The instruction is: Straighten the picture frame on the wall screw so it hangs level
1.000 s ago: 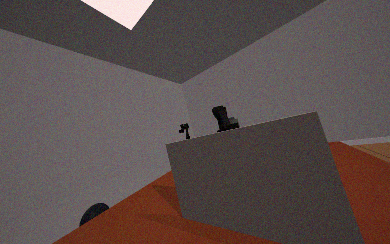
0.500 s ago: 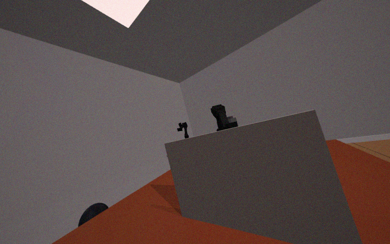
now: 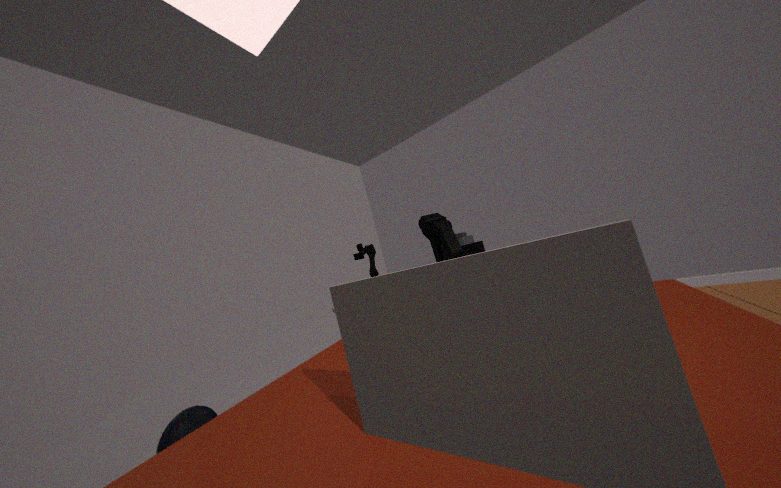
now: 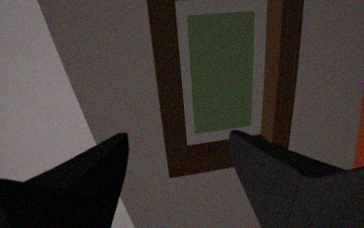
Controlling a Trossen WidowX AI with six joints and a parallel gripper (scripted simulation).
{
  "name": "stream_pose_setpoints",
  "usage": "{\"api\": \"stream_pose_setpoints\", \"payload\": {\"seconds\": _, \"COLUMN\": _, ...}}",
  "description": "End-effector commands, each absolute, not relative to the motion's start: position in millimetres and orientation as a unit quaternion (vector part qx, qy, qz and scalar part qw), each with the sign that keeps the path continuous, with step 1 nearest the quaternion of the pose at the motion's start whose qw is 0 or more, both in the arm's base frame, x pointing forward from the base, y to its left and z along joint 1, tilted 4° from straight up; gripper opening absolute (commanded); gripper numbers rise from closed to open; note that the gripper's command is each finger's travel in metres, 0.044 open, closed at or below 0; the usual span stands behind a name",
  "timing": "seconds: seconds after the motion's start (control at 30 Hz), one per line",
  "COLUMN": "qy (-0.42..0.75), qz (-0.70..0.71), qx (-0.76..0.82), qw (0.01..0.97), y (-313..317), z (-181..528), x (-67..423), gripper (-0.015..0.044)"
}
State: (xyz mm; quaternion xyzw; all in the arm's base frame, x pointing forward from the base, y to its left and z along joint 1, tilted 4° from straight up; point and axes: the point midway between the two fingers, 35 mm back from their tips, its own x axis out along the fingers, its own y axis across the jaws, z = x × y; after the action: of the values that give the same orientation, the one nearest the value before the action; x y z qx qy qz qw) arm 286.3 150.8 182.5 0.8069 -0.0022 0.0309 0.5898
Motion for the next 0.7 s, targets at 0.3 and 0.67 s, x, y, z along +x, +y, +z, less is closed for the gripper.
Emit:
{"api": "stream_pose_setpoints", "payload": {"seconds": 0.3, "qy": -0.009, "qz": 0.034, "qx": 0.82, "qw": 0.572, "y": 149.5, "z": 201.8, "x": 226.2, "gripper": 0.026}}
{"api": "stream_pose_setpoints", "payload": {"seconds": 0.67, "qy": -0.002, "qz": 0.023, "qx": 0.827, "qw": 0.562, "y": 128.7, "z": 212.3, "x": 169.9, "gripper": 0.026}}
